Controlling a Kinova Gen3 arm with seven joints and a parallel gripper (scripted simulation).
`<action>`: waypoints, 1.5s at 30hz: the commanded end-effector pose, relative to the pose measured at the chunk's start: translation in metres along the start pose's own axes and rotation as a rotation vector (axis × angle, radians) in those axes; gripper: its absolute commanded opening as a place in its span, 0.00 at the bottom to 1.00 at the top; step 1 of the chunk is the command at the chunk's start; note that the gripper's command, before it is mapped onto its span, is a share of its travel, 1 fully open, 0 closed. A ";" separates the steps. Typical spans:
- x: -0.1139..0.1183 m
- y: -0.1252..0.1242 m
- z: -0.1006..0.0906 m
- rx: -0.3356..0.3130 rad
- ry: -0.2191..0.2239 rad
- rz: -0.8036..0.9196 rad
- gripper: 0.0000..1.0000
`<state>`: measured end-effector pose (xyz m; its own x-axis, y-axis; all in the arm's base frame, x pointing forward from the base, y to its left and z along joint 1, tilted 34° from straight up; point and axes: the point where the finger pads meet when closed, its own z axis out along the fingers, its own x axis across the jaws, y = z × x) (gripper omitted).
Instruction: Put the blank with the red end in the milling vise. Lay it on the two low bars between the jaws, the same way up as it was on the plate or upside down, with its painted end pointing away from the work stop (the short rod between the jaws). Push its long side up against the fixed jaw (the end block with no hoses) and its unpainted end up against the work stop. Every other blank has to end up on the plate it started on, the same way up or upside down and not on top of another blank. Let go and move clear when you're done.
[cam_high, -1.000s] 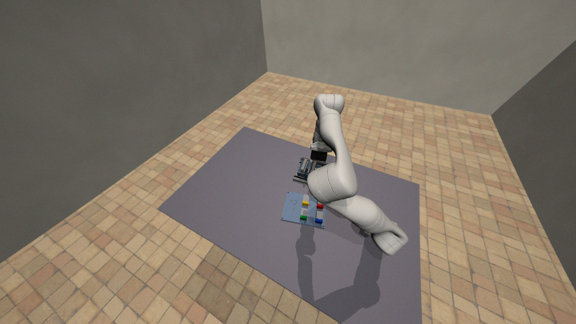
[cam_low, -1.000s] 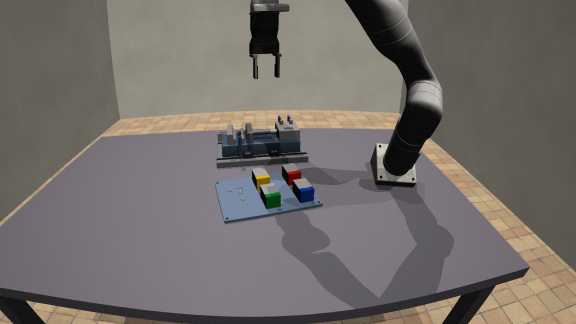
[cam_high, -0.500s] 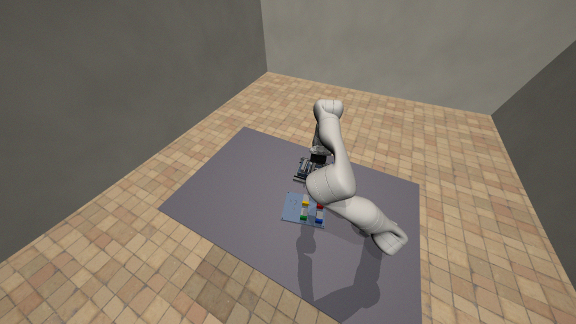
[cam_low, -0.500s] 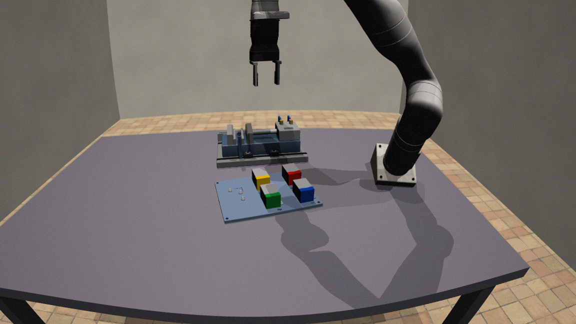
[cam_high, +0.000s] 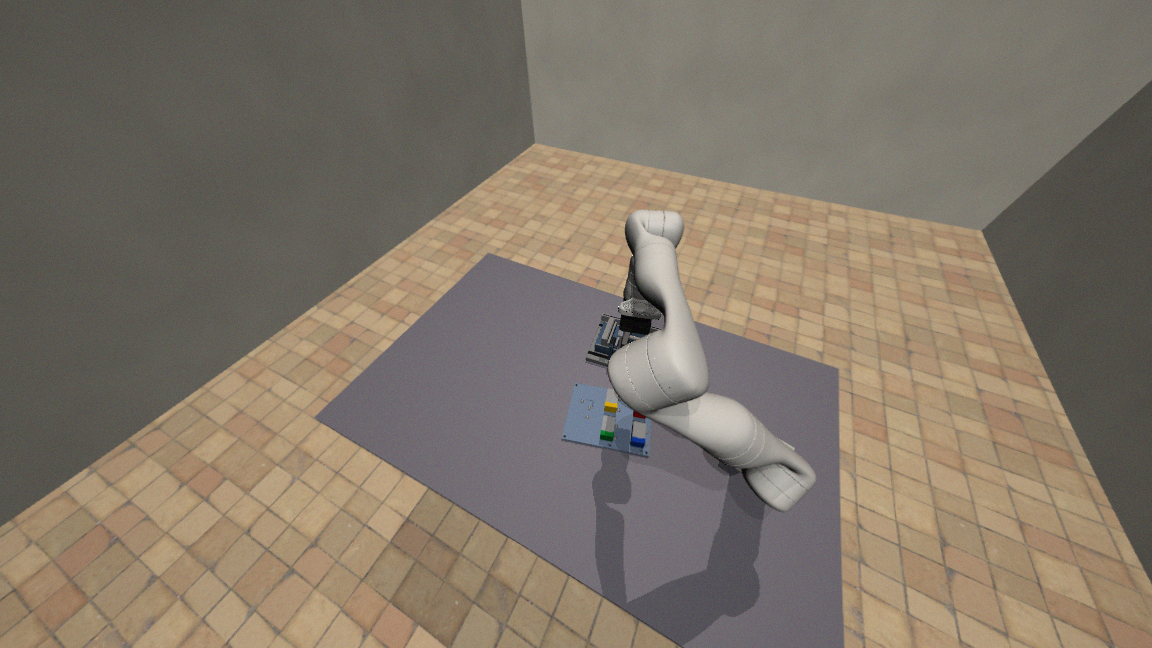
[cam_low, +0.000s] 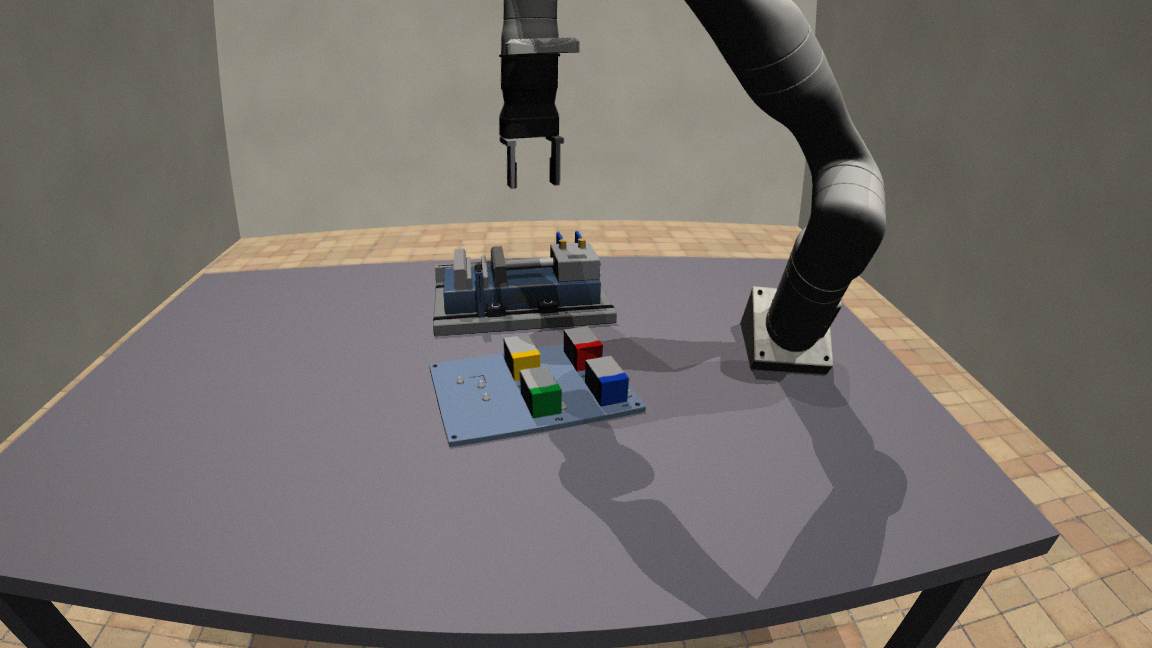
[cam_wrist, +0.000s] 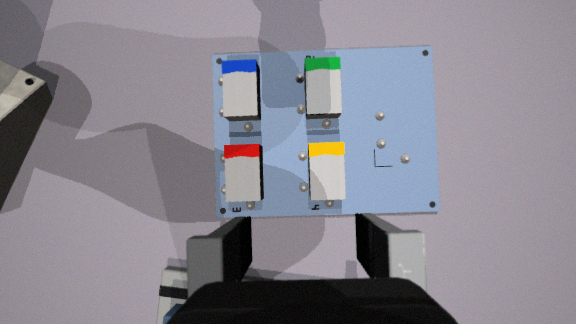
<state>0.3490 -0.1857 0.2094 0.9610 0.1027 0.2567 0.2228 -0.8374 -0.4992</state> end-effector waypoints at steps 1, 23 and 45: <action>0.000 0.000 -0.002 -0.002 0.001 -0.001 1.00; 0.000 0.000 -0.007 0.000 0.000 -0.001 1.00; 0.000 0.001 -0.010 0.000 0.000 -0.002 1.00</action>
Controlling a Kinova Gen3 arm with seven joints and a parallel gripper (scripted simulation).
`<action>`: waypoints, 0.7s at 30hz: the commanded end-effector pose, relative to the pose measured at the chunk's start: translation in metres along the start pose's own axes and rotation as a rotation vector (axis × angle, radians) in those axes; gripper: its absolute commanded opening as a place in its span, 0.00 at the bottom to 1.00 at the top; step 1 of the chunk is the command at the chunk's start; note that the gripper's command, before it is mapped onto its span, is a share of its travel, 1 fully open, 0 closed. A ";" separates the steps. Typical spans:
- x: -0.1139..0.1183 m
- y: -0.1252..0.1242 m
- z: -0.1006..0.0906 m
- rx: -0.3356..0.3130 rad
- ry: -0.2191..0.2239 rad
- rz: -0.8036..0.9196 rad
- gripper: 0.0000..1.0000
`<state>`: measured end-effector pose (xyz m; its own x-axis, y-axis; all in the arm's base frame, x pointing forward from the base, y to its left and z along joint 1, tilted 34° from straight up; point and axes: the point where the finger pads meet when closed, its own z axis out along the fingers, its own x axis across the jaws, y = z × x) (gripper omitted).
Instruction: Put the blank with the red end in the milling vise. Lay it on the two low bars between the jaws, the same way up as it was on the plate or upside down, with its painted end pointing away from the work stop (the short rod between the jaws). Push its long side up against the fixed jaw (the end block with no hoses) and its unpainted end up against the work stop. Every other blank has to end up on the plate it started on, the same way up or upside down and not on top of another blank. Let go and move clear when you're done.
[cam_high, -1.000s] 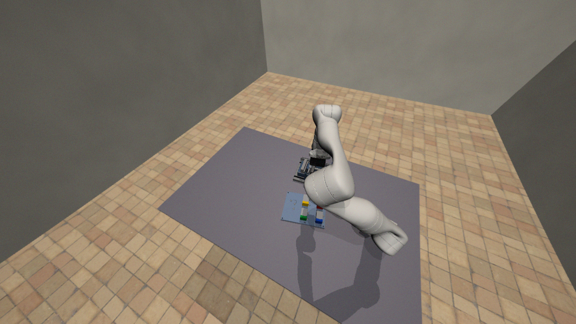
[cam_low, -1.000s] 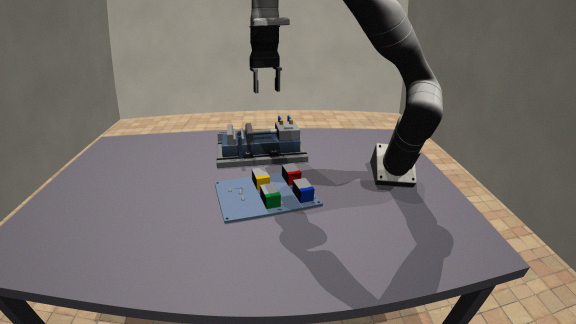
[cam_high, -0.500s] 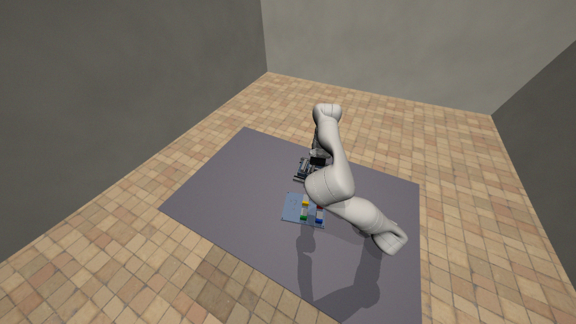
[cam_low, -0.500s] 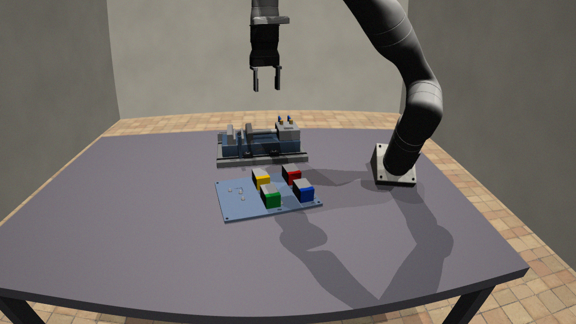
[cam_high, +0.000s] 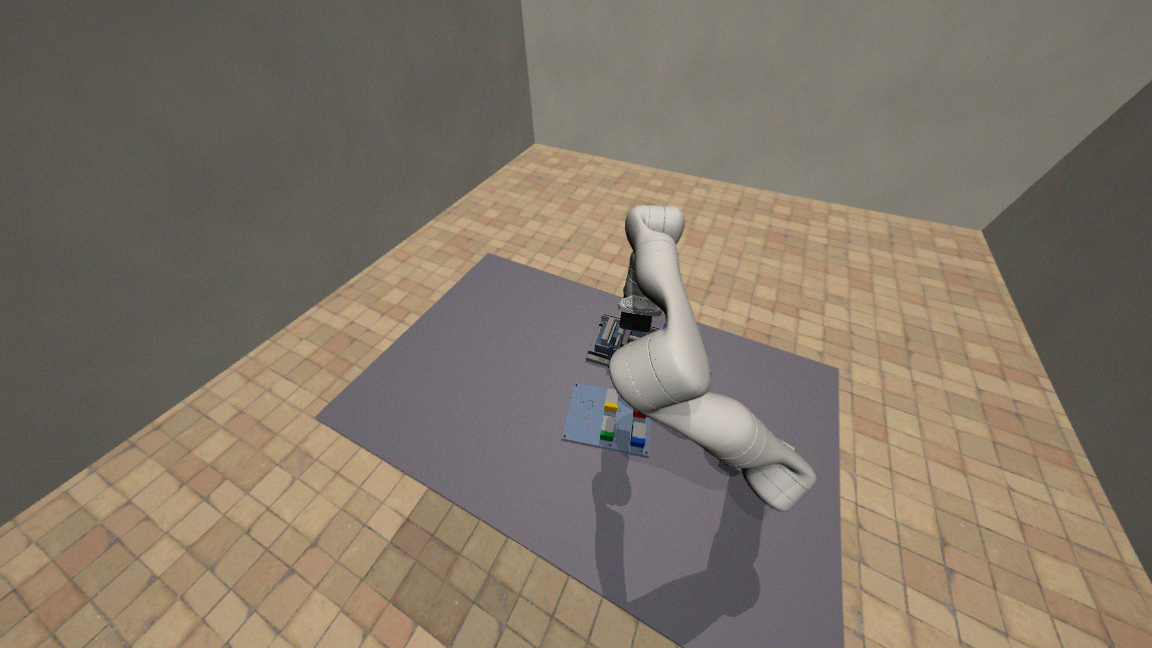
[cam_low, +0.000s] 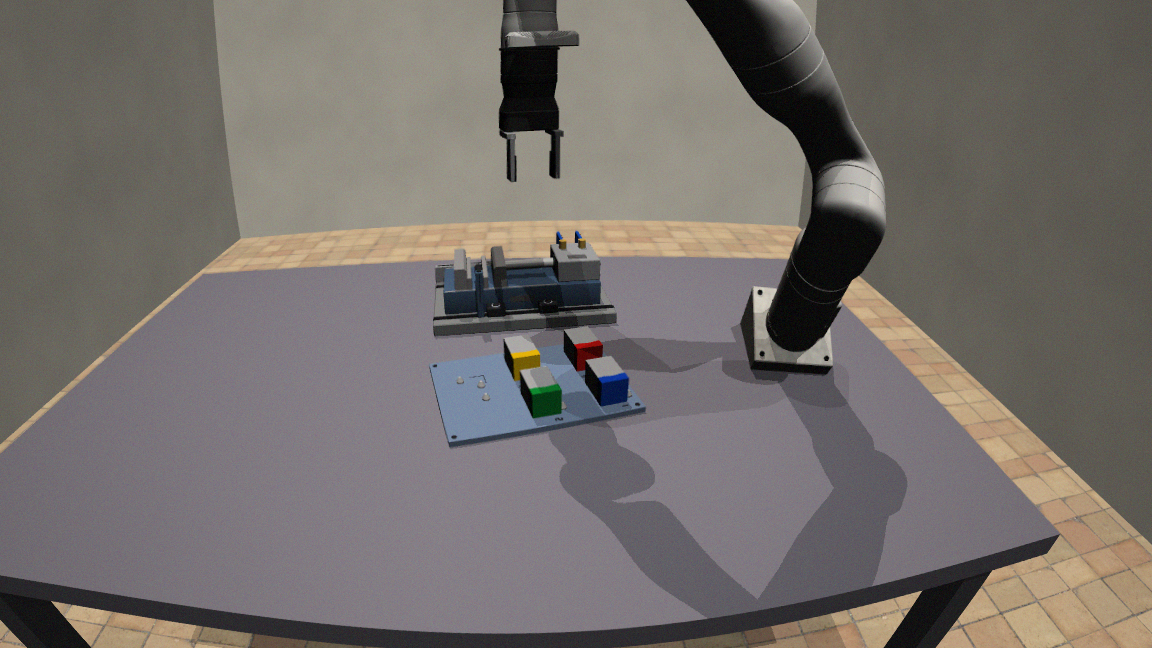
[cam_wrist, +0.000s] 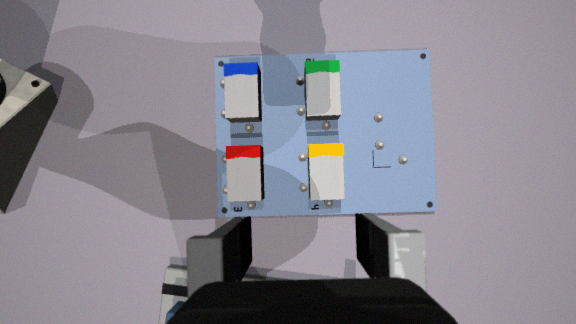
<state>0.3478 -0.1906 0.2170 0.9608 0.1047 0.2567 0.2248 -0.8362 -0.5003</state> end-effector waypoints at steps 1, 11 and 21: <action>0.000 0.001 -0.001 -0.002 0.001 0.000 1.00; -0.001 0.005 -0.003 -0.002 0.001 0.000 1.00; -0.001 0.006 -0.004 -0.002 0.001 -0.001 1.00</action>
